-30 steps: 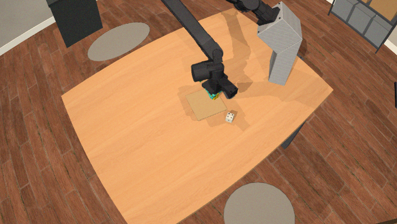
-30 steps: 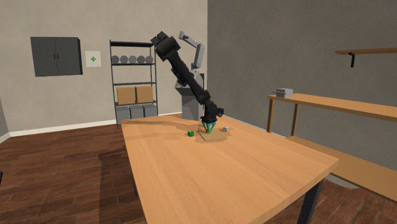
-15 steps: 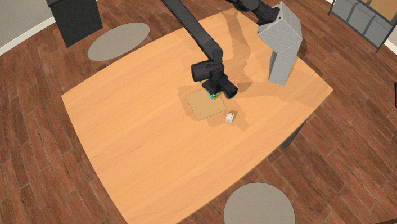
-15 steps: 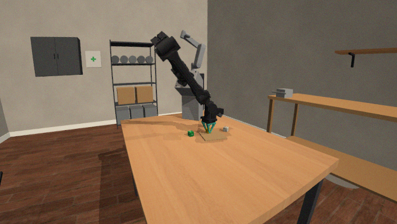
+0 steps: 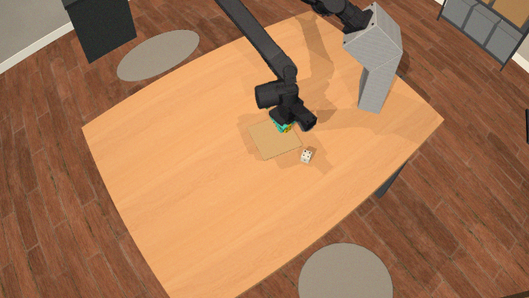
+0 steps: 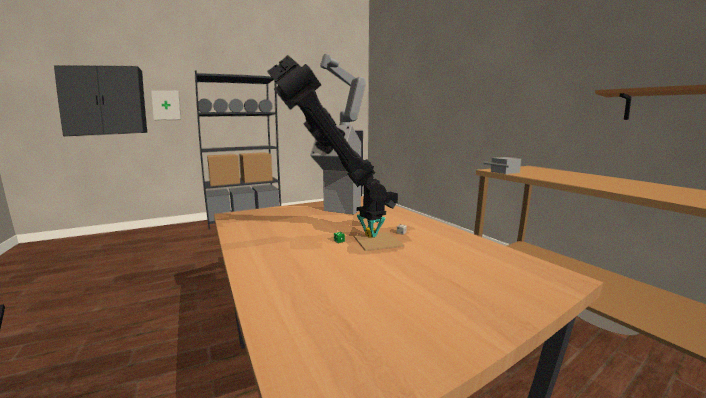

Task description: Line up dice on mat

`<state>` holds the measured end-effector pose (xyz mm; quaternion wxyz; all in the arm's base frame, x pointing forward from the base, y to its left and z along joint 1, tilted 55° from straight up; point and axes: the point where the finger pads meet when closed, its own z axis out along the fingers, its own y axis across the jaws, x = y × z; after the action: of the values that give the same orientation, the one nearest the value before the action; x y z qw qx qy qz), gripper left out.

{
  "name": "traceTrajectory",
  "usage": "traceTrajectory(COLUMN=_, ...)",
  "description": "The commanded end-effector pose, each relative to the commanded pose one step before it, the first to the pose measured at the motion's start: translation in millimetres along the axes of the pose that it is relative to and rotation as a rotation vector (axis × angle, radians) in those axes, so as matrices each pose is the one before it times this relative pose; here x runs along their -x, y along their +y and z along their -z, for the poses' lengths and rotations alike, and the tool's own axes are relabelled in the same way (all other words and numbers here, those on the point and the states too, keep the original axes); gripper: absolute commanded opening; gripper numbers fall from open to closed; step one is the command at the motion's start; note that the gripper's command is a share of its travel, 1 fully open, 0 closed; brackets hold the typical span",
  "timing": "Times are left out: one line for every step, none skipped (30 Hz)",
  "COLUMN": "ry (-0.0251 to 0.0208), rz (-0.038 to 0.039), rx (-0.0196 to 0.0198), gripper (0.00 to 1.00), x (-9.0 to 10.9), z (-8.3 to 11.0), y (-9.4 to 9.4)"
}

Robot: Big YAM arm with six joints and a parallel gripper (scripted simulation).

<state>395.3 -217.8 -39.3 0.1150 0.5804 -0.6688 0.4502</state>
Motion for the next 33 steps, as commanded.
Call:
traceTrajectory(ry=0.00020, rz=0.00325, rx=0.00075, gripper=0.45, x=-0.48, z=-3.21, y=1.27)
traceTrajectory(ry=0.00000, rz=0.00000, rx=0.00000, gripper=0.45, x=0.00, z=0.00, y=0.00)
traceTrajectory(ry=0.00000, rz=0.00000, rx=0.00000, gripper=0.45, x=0.00, z=0.00, y=0.00)
traceTrajectory(ry=0.00000, rz=0.00000, rx=0.00000, gripper=0.45, x=0.00, z=0.00, y=0.00)
traceTrajectory(ry=0.00000, rz=0.00000, rx=0.00000, gripper=0.45, x=0.00, z=0.00, y=0.00)
traceTrajectory(ry=0.00000, rz=0.00000, rx=0.00000, gripper=0.45, x=0.00, z=0.00, y=0.00)
traceTrajectory(ry=-0.00013, rz=0.00002, rx=-0.00017, gripper=0.45, x=0.02, z=0.21, y=-0.05)
traceTrajectory(ry=-0.00087, rz=0.00014, rx=-0.00111, gripper=0.45, x=0.16, z=1.39, y=-0.32)
traceTrajectory(ry=-0.00219, rz=0.00034, rx=-0.00281, gripper=0.45, x=0.40, z=3.51, y=-0.80)
traceTrajectory(ry=-0.00397, rz=0.00062, rx=-0.00509, gripper=0.45, x=0.74, z=6.32, y=-1.36)
traceTrajectory(ry=-0.00725, rz=0.00690, rx=0.00382, gripper=0.45, x=4.60, z=5.29, y=4.52)
traceTrajectory(ry=-0.00028, rz=0.00114, rx=0.00140, gripper=0.45, x=0.16, z=2.35, y=1.08)
traceTrajectory(ry=0.00017, rz=-0.00017, rx=-0.00024, gripper=0.45, x=-0.04, z=2.64, y=-0.08)
traceTrajectory(ry=0.00021, rz=-0.00021, rx=-0.00030, gripper=0.45, x=-0.04, z=3.20, y=-0.10)
traceTrajectory(ry=0.00025, rz=-0.00025, rx=-0.00036, gripper=0.45, x=-0.05, z=3.73, y=-0.12)
traceTrajectory(ry=0.00028, rz=-0.00030, rx=-0.00041, gripper=0.45, x=-0.06, z=4.20, y=-0.15)
traceTrajectory(ry=0.00030, rz=-0.00035, rx=-0.00046, gripper=0.45, x=-0.07, z=4.60, y=-0.18)
traceTrajectory(ry=0.00000, rz=0.00000, rx=0.00000, gripper=0.45, x=0.00, z=0.00, y=0.00)
traceTrajectory(ry=0.00000, rz=0.00000, rx=0.00000, gripper=0.45, x=0.00, z=0.00, y=0.00)
traceTrajectory(ry=0.00032, rz=-0.00039, rx=-0.00051, gripper=0.45, x=-0.07, z=4.92, y=-0.22)
traceTrajectory(ry=0.00033, rz=-0.00043, rx=-0.00054, gripper=0.45, x=-0.08, z=5.16, y=-0.25)
traceTrajectory(ry=0.00034, rz=-0.00047, rx=-0.00058, gripper=0.45, x=-0.08, z=5.30, y=-0.27)
traceTrajectory(ry=0.00034, rz=-0.00050, rx=-0.00060, gripper=0.45, x=-0.08, z=5.36, y=-0.29)
traceTrajectory(ry=0.00033, rz=-0.00052, rx=-0.00061, gripper=0.45, x=-0.08, z=5.32, y=-0.31)
traceTrajectory(ry=0.00031, rz=-0.00053, rx=-0.00061, gripper=0.45, x=-0.08, z=5.19, y=-0.33)
traceTrajectory(ry=0.00028, rz=-0.00054, rx=-0.00059, gripper=0.45, x=-0.08, z=4.98, y=-0.34)
traceTrajectory(ry=0.00026, rz=-0.00053, rx=-0.00057, gripper=0.45, x=-0.07, z=4.70, y=-0.34)
traceTrajectory(ry=0.00023, rz=-0.00050, rx=-0.00054, gripper=0.45, x=-0.07, z=4.34, y=-0.32)
traceTrajectory(ry=0.00021, rz=-0.00047, rx=-0.00049, gripper=0.45, x=-0.06, z=3.92, y=-0.30)
traceTrajectory(ry=0.00016, rz=-0.00043, rx=-0.00043, gripper=0.45, x=-0.05, z=3.45, y=-0.29)
traceTrajectory(ry=0.00014, rz=-0.00037, rx=-0.00037, gripper=0.45, x=-0.04, z=2.95, y=-0.25)
traceTrajectory(ry=0.00012, rz=-0.00030, rx=-0.00032, gripper=0.45, x=-0.04, z=2.41, y=-0.20)
traceTrajectory(ry=0.00030, rz=-0.00128, rx=-0.00127, gripper=0.45, x=-0.13, z=1.81, y=-1.01)
